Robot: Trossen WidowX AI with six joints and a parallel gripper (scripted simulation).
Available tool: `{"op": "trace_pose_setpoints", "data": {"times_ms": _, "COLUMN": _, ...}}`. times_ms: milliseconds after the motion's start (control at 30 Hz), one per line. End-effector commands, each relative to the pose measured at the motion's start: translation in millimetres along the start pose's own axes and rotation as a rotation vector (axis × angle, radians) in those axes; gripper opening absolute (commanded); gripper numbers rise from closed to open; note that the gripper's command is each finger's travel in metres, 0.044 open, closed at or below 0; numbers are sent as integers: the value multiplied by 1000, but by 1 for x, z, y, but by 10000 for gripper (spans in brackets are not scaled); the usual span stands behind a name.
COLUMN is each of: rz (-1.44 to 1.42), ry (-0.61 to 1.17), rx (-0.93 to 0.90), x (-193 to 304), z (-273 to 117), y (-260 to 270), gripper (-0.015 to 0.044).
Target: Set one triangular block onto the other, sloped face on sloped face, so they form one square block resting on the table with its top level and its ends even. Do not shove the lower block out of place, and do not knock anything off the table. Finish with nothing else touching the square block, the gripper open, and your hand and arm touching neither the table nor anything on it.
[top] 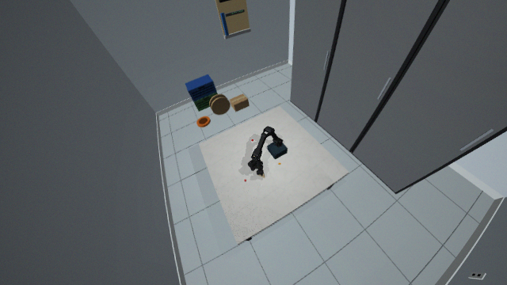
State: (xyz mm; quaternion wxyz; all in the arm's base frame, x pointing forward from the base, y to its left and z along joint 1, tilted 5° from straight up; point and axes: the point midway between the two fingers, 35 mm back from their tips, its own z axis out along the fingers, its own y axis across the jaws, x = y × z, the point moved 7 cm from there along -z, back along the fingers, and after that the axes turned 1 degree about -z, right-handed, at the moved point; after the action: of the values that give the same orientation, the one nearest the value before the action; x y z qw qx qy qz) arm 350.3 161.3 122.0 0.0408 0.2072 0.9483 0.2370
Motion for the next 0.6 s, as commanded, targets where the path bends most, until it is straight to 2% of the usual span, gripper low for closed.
{"op": "trace_pose_setpoints", "data": {"times_ms": 0, "rz": -127, "ry": -3, "rx": 27, "x": 0, "z": 1, "y": 4, "gripper": 0}}
{"op": "trace_pose_setpoints", "data": {"times_ms": 567, "rz": -680, "ry": 24, "rx": 143, "x": 3, "z": 2, "y": 15, "gripper": 0}}
